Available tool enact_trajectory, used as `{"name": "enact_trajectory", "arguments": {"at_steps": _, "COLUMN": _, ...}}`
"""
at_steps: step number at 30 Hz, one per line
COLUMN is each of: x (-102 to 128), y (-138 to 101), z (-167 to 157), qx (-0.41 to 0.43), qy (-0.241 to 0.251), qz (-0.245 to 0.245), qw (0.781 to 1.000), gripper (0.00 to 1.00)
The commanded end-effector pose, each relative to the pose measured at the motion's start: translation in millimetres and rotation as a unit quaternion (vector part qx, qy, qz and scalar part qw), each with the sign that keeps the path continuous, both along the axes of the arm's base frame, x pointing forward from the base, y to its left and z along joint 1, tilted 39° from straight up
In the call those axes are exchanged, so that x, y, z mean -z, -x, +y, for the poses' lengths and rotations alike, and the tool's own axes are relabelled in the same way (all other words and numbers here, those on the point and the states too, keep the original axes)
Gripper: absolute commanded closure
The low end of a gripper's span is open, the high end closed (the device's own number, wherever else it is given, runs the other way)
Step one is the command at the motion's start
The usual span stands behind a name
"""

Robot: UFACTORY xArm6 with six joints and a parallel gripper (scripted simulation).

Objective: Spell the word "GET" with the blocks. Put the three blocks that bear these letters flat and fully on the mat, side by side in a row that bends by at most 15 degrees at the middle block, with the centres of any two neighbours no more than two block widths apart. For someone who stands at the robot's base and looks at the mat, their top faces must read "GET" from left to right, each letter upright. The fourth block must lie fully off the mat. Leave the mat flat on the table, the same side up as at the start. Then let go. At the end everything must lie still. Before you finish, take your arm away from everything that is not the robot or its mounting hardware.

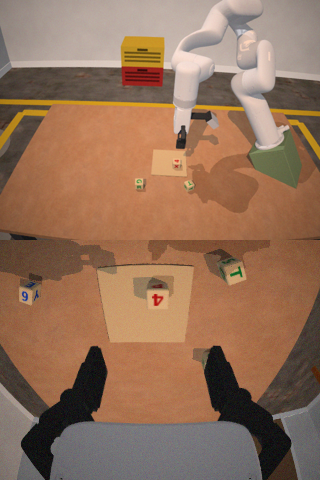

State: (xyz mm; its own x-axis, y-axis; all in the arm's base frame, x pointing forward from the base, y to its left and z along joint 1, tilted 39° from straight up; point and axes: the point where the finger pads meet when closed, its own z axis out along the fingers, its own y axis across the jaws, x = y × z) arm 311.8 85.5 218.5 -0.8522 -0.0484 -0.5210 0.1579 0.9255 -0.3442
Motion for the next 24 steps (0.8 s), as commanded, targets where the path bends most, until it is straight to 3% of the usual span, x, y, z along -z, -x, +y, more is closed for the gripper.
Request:
{"name": "enact_trajectory", "arguments": {"at_steps": 1, "x": -1.1, "y": -0.6, "z": 0.9, "qx": -0.001, "qy": 0.0, "qz": -0.002, "qw": 1.0, "gripper": 0.0}}
{"name": "enact_trajectory", "arguments": {"at_steps": 8, "x": -0.6, "y": -1.0, "z": 0.7, "qx": -0.009, "qy": 0.005, "qz": 0.002, "qw": 1.0, "gripper": 0.0}}
{"name": "enact_trajectory", "arguments": {"at_steps": 24, "x": 7.2, "y": -7.2, "z": -2.4, "qx": -0.145, "qy": 0.093, "qz": 0.067, "qw": 0.983, "gripper": 0.0}}
